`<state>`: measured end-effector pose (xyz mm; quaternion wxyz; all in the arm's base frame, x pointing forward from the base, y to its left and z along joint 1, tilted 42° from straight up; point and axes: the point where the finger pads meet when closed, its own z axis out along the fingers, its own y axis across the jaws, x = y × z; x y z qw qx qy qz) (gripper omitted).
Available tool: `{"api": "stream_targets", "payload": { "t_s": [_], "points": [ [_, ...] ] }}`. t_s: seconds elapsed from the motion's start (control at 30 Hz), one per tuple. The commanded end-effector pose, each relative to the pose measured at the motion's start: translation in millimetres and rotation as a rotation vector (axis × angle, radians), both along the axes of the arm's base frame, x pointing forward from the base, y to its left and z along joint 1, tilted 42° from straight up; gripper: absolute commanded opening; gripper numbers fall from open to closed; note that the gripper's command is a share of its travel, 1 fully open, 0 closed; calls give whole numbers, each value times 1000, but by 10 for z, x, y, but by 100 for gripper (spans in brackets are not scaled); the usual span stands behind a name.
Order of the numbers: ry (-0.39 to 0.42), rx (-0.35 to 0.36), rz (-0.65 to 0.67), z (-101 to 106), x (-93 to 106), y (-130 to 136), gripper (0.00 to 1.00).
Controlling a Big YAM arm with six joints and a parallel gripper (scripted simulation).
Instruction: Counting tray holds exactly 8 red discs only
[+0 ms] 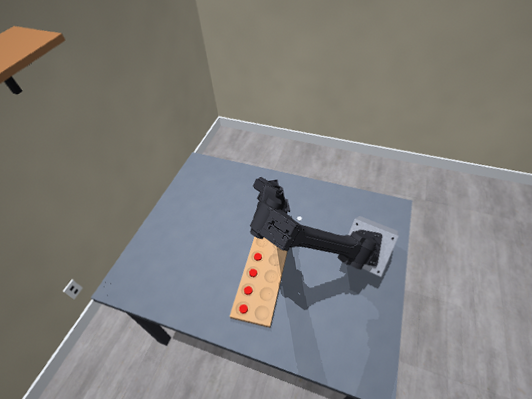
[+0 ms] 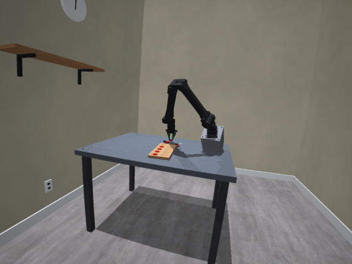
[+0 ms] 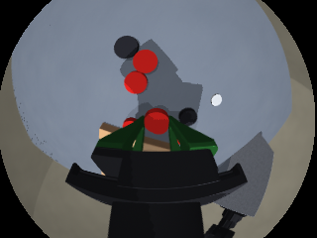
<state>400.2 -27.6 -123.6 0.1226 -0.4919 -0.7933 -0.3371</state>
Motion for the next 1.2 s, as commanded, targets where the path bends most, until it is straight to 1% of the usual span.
{"api": "stream_targets", "payload": {
  "t_s": [0.0, 0.1, 0.2, 0.23, 0.33, 0.37, 0.4, 0.43, 0.53, 0.57, 0.6, 0.63, 0.67, 0.7, 0.77, 0.83, 0.87, 0.9, 0.93, 0.97, 1.03, 1.07, 1.1, 1.17],
  "points": [
    [-80, -29, -1, 490, 178, -475, 0],
    [-82, -29, -1, 642, 145, -602, 0],
    [-83, -28, -1, 655, 142, -613, 0],
    [-22, 3, 36, 474, -52, -356, 0],
    [-17, 1, 37, 496, -56, -320, 0],
    [0, -1, 22, 531, -41, -285, 0],
    [-28, -19, 23, 708, 41, -254, 0],
    [-25, -26, 25, 782, 68, -174, 0],
    [-16, -51, 30, 1122, 152, 207, 0],
    [-46, -60, 29, 1204, 303, 170, 0],
    [-22, -62, 31, 1286, 206, 368, 0],
    [-34, -65, 31, 1333, 269, 365, 0],
    [-13, -68, 32, 1444, 173, 583, 0],
    [-13, -75, 32, 1587, 158, 764, 0],
    [-13, -75, 32, 1587, 158, 764, 0],
    [-17, -81, 30, 1980, 68, 1232, 0],
    [-21, -79, 28, 2100, 19, 1374, 0],
    [-21, -79, 28, 2159, -8, 1448, 0],
    [-24, -75, 26, 2313, -91, 1630, 0],
    [-25, -75, 26, 2332, -102, 1654, 0],
    [-35, -59, 22, 2648, -314, 2016, 0],
    [-36, -49, 20, 2768, -422, 2149, 0],
    [-43, -47, 20, 2788, -418, 2168, 0],
    [-39, -27, 18, 2999, -648, 2391, 0]
  ]
}}
